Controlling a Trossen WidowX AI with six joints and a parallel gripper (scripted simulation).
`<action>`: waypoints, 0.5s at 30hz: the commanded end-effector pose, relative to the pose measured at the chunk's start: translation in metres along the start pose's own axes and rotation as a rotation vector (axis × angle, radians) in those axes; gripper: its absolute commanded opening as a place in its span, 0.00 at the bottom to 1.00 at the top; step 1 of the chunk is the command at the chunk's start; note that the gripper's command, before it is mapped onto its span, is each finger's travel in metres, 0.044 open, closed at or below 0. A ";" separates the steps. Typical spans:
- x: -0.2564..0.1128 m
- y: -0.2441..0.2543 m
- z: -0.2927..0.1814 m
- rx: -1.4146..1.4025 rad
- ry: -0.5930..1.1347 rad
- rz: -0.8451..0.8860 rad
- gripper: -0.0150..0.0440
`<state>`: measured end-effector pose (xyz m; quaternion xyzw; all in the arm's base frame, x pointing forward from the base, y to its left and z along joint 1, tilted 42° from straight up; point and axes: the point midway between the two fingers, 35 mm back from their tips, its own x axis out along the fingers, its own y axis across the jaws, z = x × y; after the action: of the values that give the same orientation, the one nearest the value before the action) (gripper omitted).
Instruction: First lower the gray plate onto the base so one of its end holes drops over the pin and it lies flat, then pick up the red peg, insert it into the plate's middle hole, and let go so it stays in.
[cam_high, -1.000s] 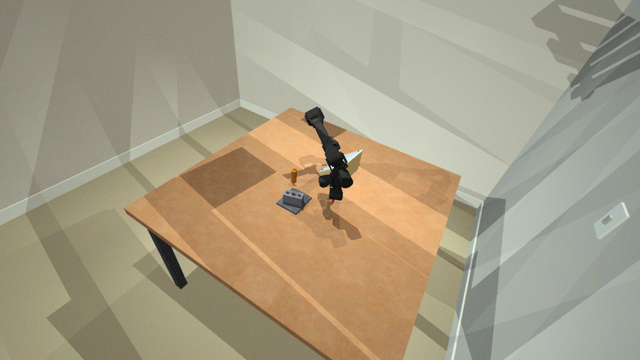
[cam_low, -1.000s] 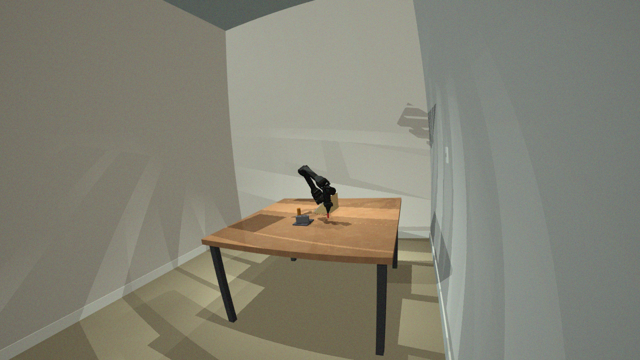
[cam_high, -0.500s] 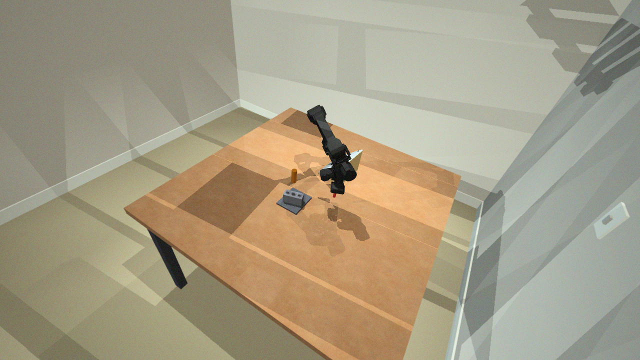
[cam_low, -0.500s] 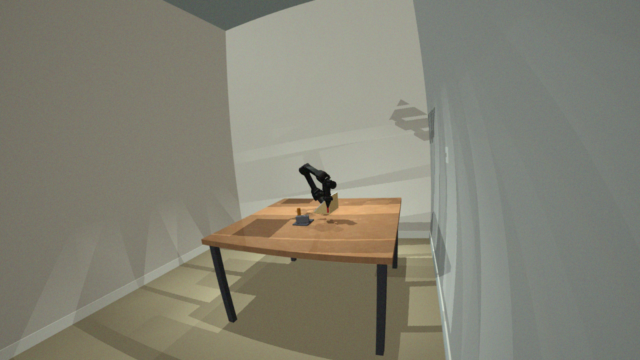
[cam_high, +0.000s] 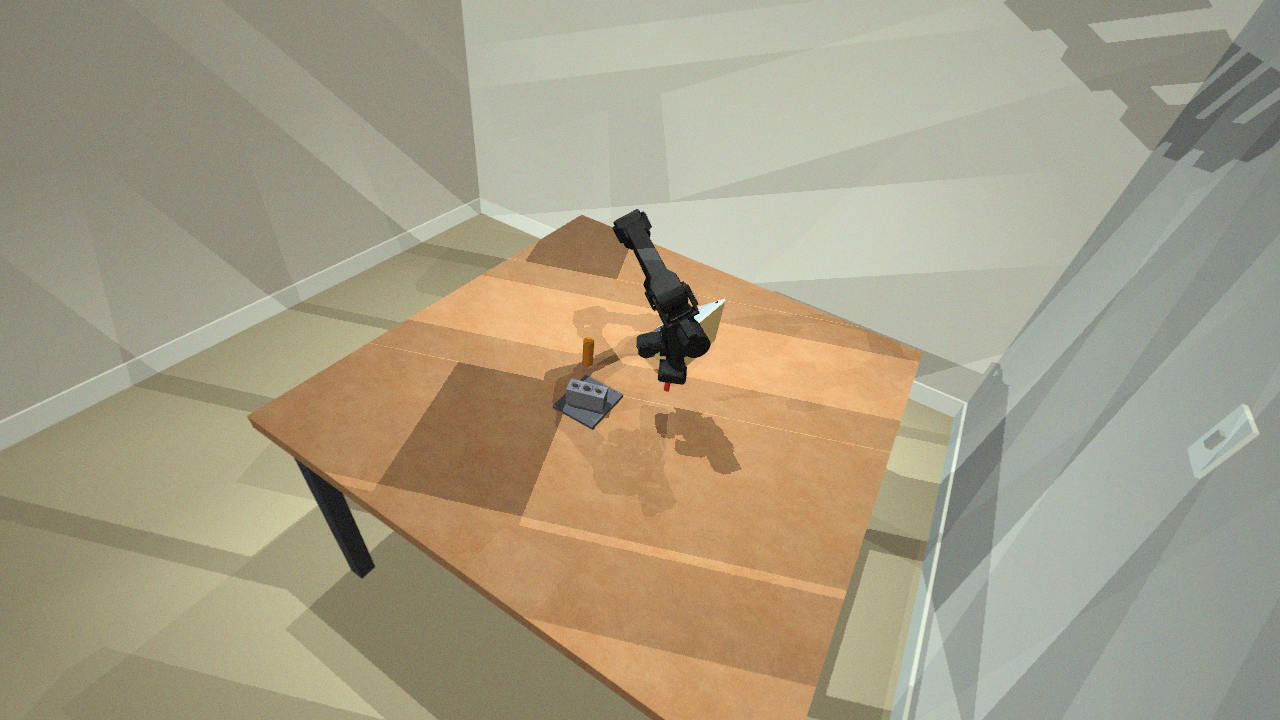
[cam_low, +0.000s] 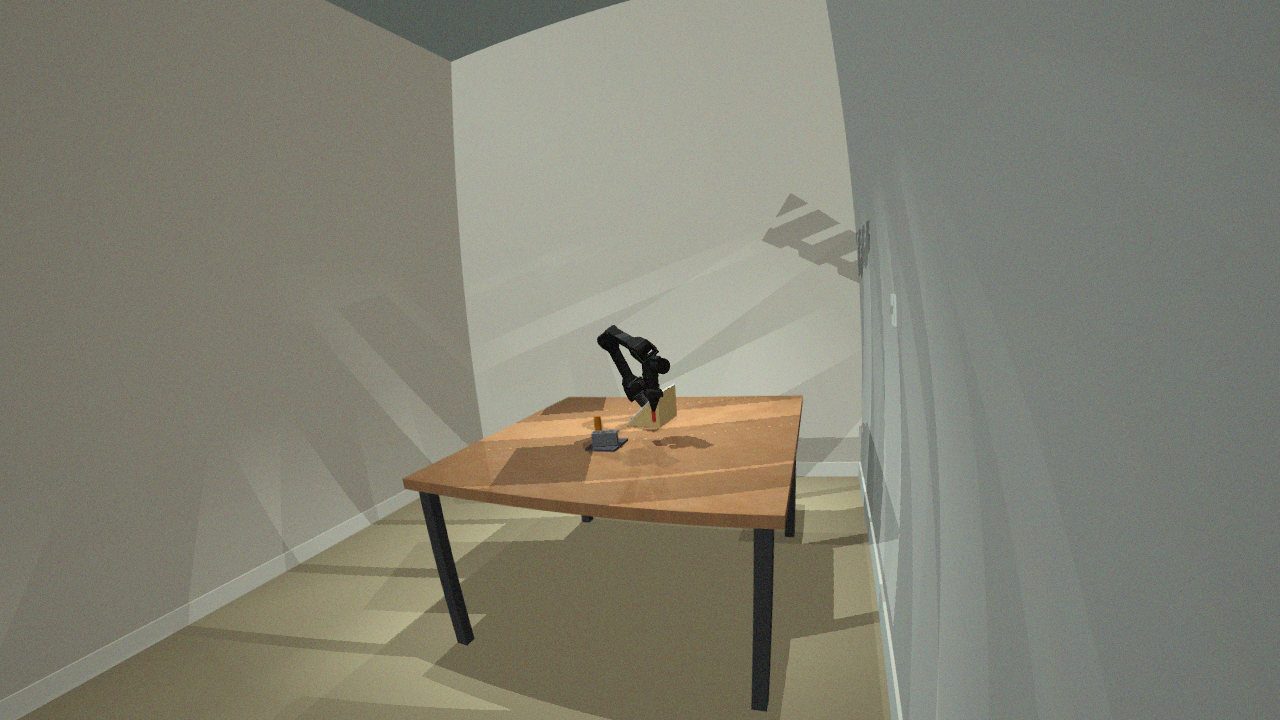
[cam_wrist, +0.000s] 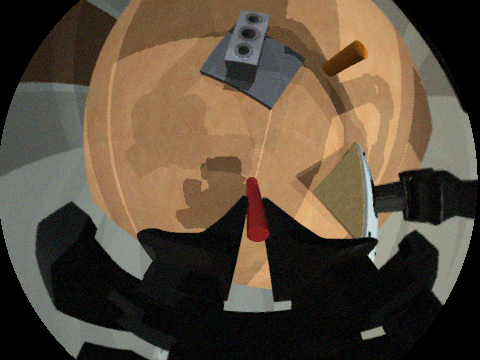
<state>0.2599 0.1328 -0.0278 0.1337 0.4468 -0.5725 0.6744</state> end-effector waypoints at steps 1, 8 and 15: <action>-0.003 0.004 0.011 0.009 0.004 0.010 0.25; -0.005 0.010 0.030 0.006 0.008 0.013 0.25; -0.006 0.016 0.050 0.004 0.009 0.016 0.25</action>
<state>0.2896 0.1118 -0.0072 0.1389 0.4492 -0.5698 0.6740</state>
